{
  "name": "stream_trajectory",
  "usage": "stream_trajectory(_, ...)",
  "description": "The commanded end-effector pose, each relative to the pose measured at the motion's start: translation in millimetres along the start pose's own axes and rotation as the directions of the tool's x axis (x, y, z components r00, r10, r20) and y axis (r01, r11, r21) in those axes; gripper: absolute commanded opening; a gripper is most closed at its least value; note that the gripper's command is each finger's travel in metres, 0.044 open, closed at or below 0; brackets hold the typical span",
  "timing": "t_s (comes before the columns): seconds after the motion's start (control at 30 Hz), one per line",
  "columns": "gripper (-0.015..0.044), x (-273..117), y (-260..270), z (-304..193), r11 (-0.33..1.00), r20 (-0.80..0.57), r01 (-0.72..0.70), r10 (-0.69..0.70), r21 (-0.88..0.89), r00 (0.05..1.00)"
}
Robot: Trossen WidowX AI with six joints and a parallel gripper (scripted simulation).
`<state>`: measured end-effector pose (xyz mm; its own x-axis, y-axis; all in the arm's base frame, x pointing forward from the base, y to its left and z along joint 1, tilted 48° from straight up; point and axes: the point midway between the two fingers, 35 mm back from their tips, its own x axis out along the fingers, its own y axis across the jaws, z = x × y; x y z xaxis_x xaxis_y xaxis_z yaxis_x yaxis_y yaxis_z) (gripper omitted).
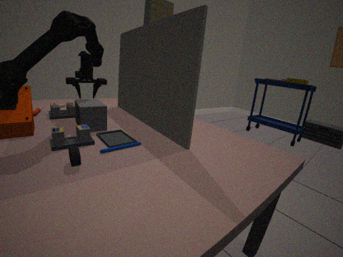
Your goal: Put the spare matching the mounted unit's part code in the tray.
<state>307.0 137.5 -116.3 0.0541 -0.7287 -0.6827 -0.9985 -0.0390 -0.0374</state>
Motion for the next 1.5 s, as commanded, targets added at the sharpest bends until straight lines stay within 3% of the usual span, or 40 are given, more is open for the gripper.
stream_trajectory(0.0,0.0300,7,0,-1,1.000,-0.006,0.000,0.000,-0.005,1.000)
stream_trajectory(1.43,0.0300,69,0,-2,1.000,-0.011,0.000,0.000,-0.004,1.000)
stream_trajectory(1.47,0.0274,68,1,-1,1.000,-0.007,-0.003,0.003,0.000,1.000)
